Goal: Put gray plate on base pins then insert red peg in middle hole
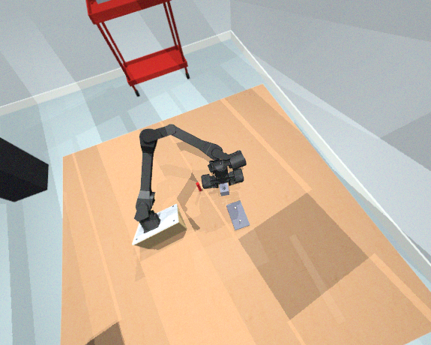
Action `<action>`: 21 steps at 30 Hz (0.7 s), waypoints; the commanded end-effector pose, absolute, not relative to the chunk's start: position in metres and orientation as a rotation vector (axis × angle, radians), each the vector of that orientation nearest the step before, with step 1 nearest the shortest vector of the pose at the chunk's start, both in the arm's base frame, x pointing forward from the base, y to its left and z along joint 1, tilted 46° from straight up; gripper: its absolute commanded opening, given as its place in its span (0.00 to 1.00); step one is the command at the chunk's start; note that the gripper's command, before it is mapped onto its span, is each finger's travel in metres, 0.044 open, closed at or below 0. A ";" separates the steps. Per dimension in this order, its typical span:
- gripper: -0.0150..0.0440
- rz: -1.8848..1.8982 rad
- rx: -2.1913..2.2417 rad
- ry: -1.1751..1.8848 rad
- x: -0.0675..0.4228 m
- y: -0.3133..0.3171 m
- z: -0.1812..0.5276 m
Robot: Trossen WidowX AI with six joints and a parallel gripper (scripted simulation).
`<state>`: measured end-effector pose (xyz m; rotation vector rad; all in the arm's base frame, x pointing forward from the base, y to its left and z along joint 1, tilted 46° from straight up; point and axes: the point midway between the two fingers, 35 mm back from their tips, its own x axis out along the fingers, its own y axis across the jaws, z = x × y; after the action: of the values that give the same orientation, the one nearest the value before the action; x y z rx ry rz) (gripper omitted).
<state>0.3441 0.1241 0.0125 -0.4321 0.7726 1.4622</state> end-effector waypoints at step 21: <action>0.25 1.456 -0.430 0.781 0.352 0.102 0.029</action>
<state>0.3487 0.1100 0.0242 -0.4225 0.7827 1.4607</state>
